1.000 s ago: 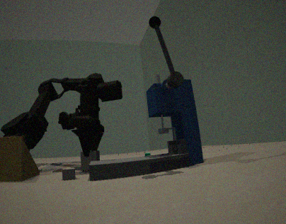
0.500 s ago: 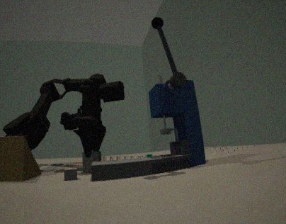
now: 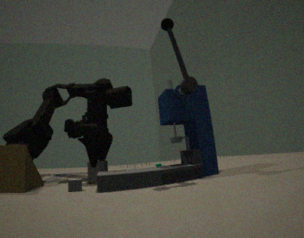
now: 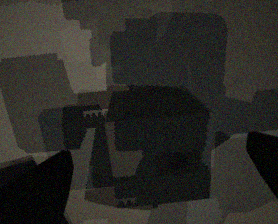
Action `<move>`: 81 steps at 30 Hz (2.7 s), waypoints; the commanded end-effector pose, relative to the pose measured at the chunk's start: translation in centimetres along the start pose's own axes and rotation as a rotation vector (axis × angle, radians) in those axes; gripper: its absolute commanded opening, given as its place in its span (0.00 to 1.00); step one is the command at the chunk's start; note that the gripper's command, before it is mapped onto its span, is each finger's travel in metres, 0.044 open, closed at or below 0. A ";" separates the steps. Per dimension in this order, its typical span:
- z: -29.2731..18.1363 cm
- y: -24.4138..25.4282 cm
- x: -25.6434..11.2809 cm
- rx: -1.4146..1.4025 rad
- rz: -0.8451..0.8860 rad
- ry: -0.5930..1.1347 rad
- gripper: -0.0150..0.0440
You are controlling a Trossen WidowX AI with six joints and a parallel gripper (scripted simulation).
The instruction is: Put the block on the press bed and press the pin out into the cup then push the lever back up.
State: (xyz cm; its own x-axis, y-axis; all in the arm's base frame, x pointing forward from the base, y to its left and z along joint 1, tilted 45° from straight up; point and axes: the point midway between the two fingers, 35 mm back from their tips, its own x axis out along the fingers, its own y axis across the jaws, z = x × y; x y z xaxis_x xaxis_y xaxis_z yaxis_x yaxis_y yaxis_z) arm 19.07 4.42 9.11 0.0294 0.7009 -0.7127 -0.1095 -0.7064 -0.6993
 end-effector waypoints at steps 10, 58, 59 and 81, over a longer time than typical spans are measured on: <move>0.1 0.0 -6.0 0.006 -0.004 -0.001 1.00; -0.1 0.2 -1.7 -1.565 0.001 0.002 1.00; -0.1 0.2 -1.6 -1.565 0.001 0.002 1.00; 0.0 0.1 1.7 -1.566 -0.002 0.005 1.00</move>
State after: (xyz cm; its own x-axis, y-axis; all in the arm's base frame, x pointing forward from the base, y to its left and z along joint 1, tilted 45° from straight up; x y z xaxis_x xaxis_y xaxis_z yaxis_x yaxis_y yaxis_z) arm 19.24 5.22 8.00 0.0330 0.6995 -0.7138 0.9937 -0.0997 -0.0518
